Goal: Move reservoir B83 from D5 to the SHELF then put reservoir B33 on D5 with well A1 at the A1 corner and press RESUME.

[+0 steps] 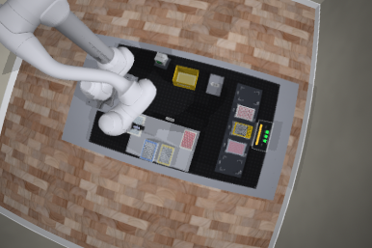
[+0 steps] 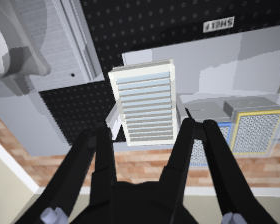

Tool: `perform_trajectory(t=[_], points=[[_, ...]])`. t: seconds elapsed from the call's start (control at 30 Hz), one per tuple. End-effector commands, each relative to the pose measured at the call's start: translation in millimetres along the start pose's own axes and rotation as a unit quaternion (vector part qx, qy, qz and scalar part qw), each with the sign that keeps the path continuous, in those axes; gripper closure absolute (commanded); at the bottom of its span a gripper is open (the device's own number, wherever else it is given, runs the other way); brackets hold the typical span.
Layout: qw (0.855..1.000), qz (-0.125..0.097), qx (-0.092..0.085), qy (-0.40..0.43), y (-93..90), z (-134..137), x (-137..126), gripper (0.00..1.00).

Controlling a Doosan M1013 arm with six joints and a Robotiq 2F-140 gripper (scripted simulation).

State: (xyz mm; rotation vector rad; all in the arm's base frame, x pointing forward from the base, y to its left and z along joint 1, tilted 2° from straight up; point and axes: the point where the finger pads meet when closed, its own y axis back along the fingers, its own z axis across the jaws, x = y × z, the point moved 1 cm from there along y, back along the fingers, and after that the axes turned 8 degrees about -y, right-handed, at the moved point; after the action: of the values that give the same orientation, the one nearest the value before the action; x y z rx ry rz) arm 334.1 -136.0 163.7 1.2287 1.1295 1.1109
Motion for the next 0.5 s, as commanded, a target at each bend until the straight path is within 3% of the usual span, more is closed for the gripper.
perform_trajectory(t=[0.0,0.47], points=[[1.0,0.001,-0.006,0.0,11.1,4.3,0.9,1.0],[1.0,0.001,-0.006,0.0,31.1,4.1,0.9,1.0]])
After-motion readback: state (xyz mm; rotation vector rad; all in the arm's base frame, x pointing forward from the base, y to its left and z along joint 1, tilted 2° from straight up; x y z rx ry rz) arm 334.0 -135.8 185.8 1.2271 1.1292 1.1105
